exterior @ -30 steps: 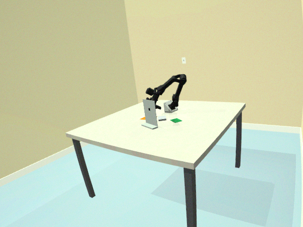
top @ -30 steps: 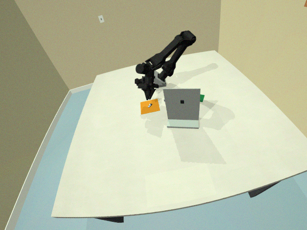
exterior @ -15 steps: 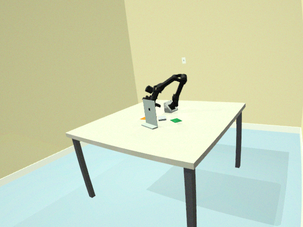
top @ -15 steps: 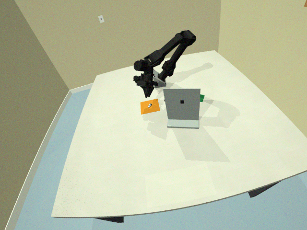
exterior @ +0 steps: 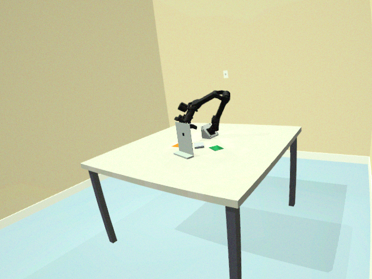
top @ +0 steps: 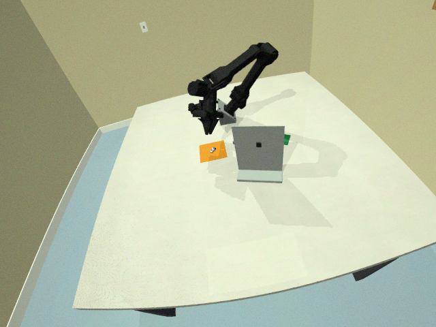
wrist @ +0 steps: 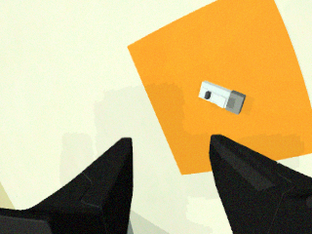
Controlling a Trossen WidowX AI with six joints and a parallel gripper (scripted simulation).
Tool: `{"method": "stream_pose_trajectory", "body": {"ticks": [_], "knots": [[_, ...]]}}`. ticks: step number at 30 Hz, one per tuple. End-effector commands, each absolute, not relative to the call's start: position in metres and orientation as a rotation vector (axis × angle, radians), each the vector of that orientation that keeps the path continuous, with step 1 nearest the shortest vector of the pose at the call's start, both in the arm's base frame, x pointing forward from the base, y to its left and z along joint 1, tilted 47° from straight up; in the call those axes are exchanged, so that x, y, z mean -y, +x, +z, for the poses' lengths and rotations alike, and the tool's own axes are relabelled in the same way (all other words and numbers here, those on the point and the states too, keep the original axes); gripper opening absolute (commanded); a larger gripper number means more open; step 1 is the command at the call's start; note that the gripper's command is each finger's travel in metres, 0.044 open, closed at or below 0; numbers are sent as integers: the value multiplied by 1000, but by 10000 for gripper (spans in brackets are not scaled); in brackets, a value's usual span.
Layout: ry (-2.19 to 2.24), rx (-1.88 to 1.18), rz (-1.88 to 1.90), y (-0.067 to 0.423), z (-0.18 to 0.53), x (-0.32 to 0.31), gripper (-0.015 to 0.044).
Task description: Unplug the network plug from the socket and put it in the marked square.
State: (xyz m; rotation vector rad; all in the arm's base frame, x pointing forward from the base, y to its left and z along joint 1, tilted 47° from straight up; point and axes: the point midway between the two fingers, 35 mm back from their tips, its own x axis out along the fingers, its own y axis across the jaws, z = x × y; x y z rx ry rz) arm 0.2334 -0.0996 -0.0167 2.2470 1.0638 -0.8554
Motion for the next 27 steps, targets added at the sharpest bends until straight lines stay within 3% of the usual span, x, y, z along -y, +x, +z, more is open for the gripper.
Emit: {"method": "stream_pose_trajectory", "body": {"ticks": [1, 27], "knots": [[2242, -1061, -846, 234, -12, 104, 156], [2248, -1064, -852, 234, 16, 131, 156]]}}
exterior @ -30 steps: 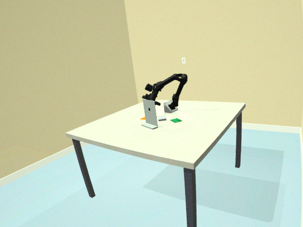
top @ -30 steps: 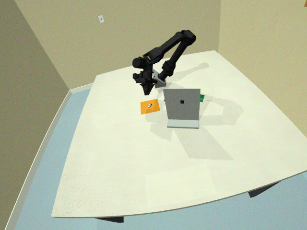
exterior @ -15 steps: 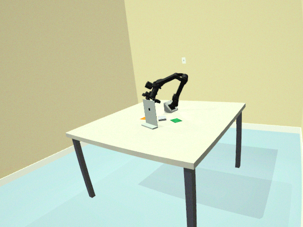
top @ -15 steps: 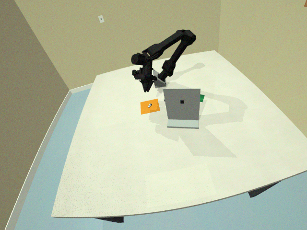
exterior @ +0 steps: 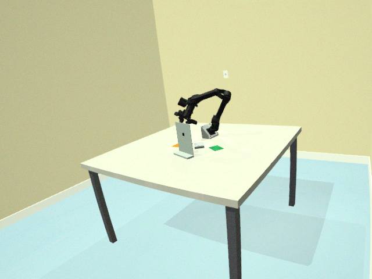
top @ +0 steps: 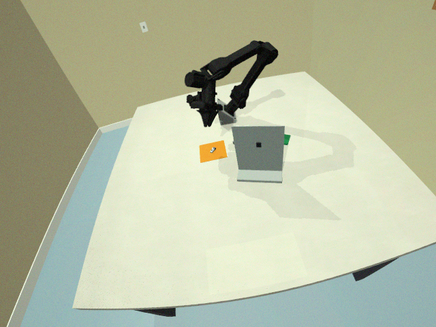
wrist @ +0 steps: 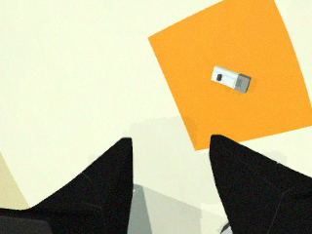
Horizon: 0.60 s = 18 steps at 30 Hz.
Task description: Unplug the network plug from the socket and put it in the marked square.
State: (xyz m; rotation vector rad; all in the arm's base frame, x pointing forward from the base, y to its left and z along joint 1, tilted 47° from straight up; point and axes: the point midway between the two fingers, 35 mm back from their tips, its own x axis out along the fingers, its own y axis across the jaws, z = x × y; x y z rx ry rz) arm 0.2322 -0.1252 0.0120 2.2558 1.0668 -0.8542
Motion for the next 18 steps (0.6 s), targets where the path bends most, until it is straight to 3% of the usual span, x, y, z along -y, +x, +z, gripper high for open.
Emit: {"method": "stream_pose_trajectory", "body": {"ticks": [1, 18], "knots": [[2248, -1063, -852, 234, 17, 134, 156], [2244, -1062, -851, 238, 50, 170, 156]]}}
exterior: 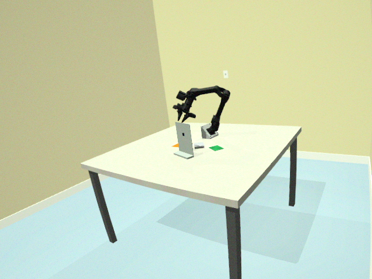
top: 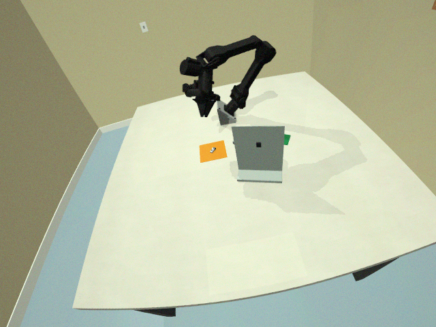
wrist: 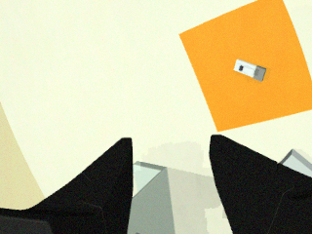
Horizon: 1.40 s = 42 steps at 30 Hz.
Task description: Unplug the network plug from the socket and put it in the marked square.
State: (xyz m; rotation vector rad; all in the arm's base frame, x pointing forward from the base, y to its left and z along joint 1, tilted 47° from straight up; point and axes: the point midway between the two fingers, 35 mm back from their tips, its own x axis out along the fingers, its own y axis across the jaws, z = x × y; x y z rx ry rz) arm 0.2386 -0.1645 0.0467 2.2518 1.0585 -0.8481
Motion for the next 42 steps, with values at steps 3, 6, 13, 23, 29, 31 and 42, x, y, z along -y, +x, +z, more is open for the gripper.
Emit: {"method": "stream_pose_trajectory", "body": {"ticks": [3, 6, 13, 23, 29, 31, 42], "knots": [[2244, -1062, -850, 238, 57, 176, 156], [2244, -1062, -850, 238, 63, 182, 156], [2243, -1062, -847, 237, 78, 194, 156], [2243, -1062, -847, 236, 81, 197, 340], [2243, -1062, -847, 236, 81, 197, 440], [2243, -1062, -847, 236, 81, 197, 440], [2243, -1062, -847, 236, 81, 197, 440]]}}
